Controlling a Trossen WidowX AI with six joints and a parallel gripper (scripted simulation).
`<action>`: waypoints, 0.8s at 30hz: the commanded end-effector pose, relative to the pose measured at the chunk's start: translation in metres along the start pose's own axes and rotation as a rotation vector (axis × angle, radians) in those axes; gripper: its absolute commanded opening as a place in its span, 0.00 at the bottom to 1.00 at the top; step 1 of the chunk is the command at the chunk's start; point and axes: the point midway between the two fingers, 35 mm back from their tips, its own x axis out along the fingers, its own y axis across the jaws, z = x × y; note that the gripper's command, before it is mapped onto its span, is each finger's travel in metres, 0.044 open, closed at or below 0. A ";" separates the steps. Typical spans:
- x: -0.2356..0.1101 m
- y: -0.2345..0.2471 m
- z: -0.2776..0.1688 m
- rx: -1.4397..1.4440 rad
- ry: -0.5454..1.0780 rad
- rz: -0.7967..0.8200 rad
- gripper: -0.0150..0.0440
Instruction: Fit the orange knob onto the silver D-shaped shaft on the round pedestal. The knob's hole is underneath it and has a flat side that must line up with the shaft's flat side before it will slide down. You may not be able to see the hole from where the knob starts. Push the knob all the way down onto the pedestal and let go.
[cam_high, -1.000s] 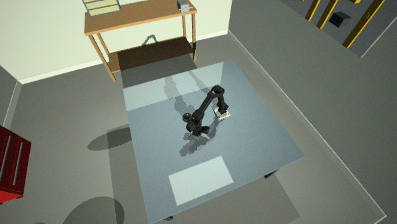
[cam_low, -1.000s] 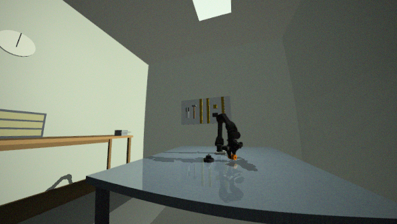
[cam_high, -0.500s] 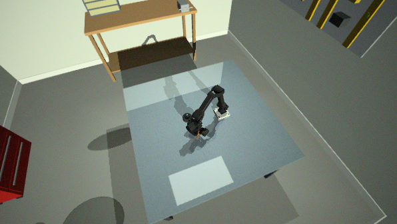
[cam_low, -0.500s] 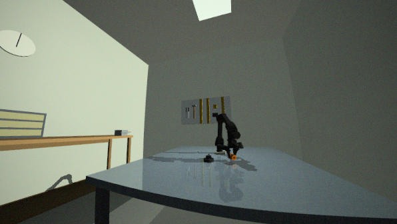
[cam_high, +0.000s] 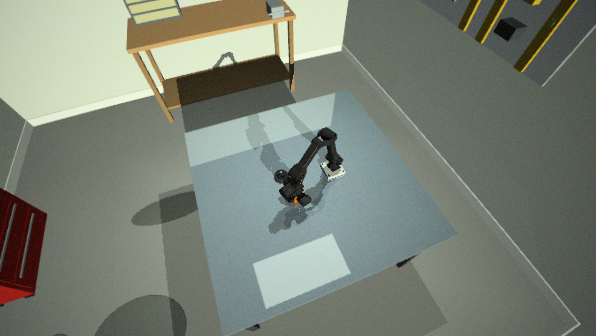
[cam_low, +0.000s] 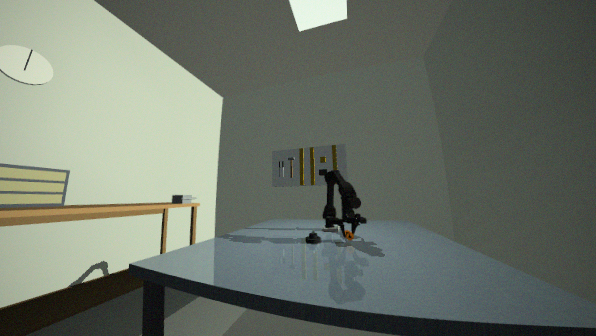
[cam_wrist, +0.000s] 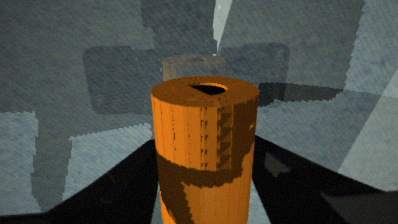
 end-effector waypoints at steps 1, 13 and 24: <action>-0.001 0.000 0.000 0.084 0.001 0.003 0.56; -0.001 0.000 0.000 0.489 0.001 0.003 0.56; -0.001 0.000 0.000 0.577 0.002 0.003 0.56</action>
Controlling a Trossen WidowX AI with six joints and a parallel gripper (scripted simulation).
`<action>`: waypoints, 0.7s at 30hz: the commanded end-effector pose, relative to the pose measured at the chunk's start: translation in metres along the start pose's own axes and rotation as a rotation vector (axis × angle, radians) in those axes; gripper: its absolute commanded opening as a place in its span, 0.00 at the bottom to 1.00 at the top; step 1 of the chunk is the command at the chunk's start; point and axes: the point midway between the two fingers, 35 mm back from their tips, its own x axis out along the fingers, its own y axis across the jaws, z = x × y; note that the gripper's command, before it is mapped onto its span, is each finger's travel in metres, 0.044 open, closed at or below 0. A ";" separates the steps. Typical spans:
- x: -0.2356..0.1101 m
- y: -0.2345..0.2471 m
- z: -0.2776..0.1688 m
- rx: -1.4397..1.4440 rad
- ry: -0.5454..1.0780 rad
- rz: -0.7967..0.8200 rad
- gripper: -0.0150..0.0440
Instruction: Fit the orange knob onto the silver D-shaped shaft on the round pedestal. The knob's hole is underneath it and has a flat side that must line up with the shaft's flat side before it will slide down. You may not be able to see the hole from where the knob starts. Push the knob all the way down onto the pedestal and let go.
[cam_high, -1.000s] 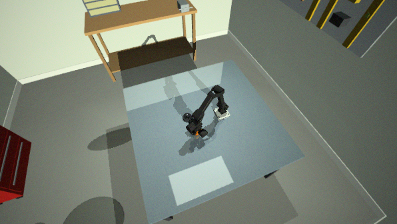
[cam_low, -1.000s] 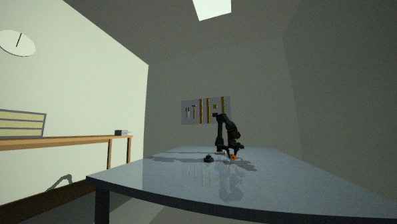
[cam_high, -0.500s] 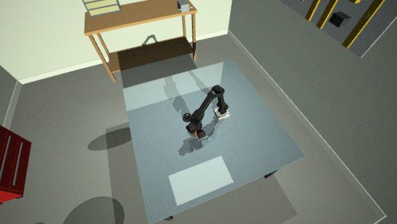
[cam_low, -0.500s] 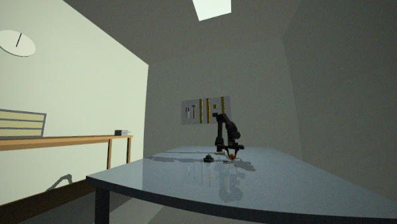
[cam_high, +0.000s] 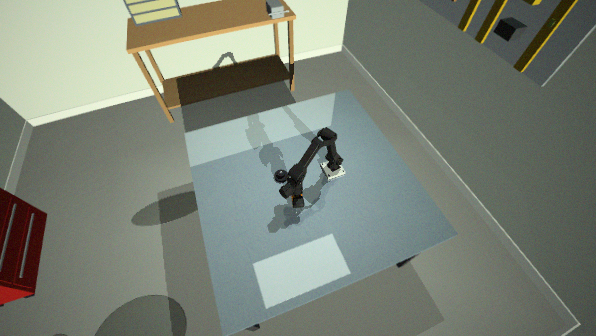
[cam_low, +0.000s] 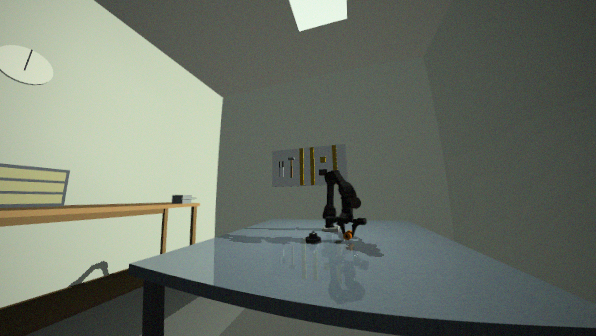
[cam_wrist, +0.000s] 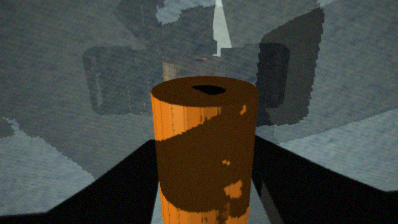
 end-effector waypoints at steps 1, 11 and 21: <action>-0.001 0.000 0.000 0.040 0.002 0.002 0.56; -0.001 0.000 0.000 0.370 0.003 0.002 0.56; -0.001 0.000 0.000 0.424 0.003 0.001 0.56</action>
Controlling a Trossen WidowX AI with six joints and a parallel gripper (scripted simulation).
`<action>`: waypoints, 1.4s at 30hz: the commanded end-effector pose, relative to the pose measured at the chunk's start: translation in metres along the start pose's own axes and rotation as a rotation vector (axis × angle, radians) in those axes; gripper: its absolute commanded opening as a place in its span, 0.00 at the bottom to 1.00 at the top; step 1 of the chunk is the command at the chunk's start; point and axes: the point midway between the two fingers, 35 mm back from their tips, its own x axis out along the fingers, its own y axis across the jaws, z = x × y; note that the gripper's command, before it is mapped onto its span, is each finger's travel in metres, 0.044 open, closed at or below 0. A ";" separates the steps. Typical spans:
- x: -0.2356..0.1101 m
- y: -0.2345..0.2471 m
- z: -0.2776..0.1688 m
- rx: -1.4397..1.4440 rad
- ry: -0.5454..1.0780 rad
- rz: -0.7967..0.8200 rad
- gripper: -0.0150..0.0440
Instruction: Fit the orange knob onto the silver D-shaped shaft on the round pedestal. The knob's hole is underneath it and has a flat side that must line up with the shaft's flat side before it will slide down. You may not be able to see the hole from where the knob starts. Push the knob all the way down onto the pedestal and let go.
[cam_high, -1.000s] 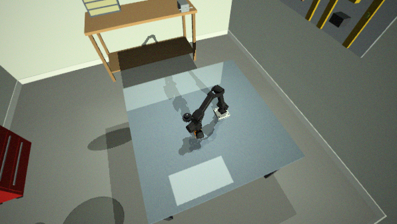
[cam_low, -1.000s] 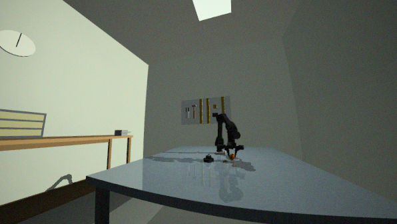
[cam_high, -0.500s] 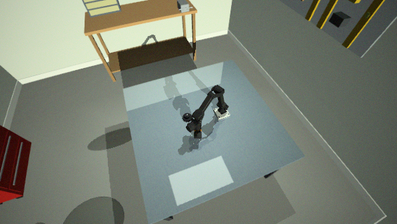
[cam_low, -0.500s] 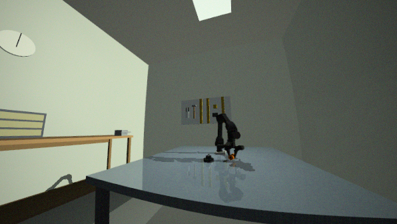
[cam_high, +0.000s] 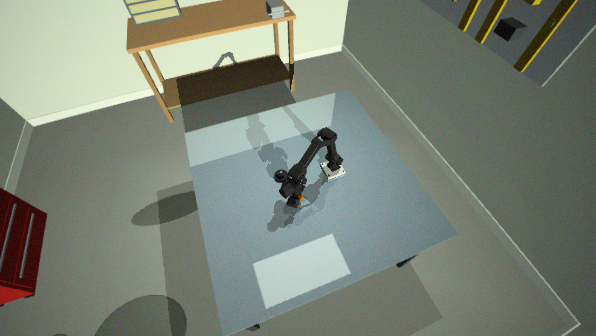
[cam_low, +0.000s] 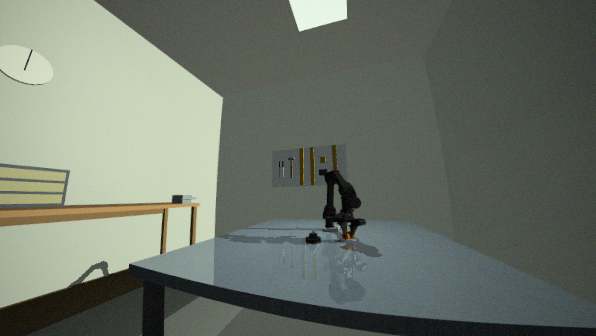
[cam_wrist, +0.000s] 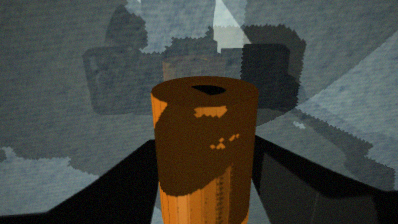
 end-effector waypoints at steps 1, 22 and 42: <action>0.000 0.000 0.000 0.039 0.003 0.001 0.56; 0.000 0.000 0.000 0.618 0.003 0.000 0.56; 0.000 0.000 0.000 1.106 0.003 -0.001 0.56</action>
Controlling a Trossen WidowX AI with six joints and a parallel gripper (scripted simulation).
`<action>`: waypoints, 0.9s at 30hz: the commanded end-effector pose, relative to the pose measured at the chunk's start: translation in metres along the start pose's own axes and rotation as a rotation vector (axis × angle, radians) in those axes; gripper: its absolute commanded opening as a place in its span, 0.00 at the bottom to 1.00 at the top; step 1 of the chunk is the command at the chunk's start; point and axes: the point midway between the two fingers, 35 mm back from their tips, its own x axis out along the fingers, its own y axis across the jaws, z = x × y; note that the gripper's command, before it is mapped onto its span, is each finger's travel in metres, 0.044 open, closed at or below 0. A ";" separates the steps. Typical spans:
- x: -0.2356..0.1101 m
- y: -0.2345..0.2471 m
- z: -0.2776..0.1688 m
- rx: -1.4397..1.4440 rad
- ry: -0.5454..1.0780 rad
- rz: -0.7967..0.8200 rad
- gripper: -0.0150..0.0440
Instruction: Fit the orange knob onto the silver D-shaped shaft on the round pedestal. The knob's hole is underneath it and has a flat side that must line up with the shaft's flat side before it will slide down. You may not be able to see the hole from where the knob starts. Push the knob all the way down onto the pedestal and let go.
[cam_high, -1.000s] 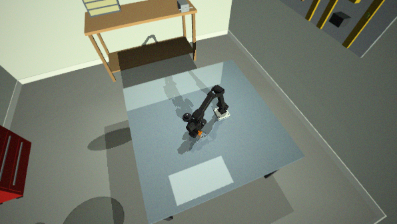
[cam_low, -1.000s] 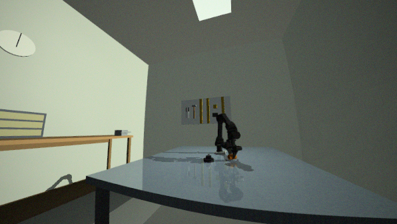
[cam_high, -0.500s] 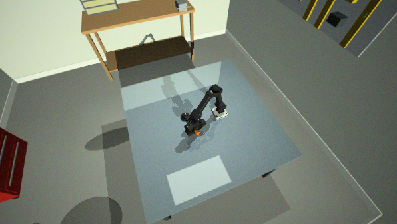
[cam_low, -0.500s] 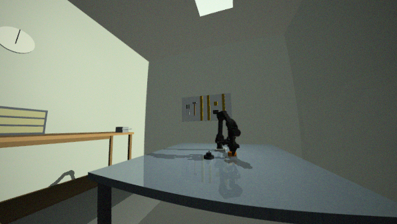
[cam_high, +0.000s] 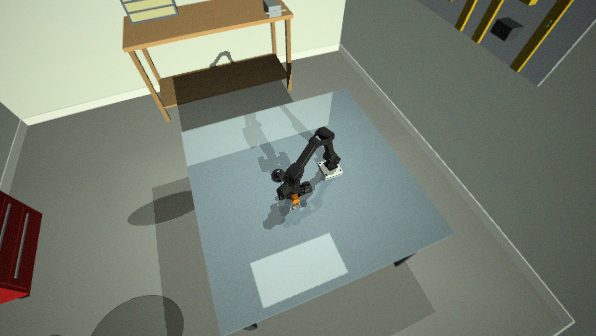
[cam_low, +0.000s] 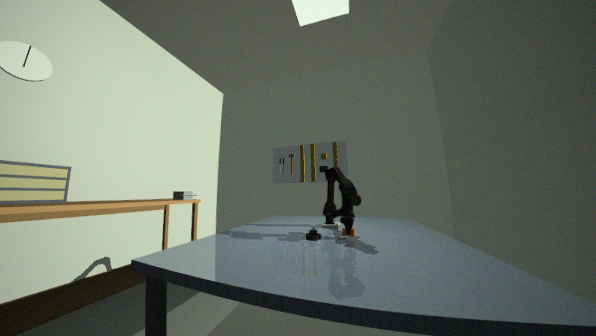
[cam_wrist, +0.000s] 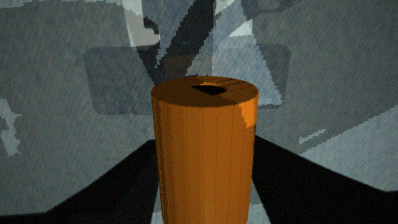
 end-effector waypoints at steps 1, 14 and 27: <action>0.000 0.000 0.000 0.162 0.002 -0.002 0.56; 0.007 0.000 0.000 0.211 0.002 -0.002 0.56; 0.011 -0.001 0.000 0.205 -0.002 -0.003 0.69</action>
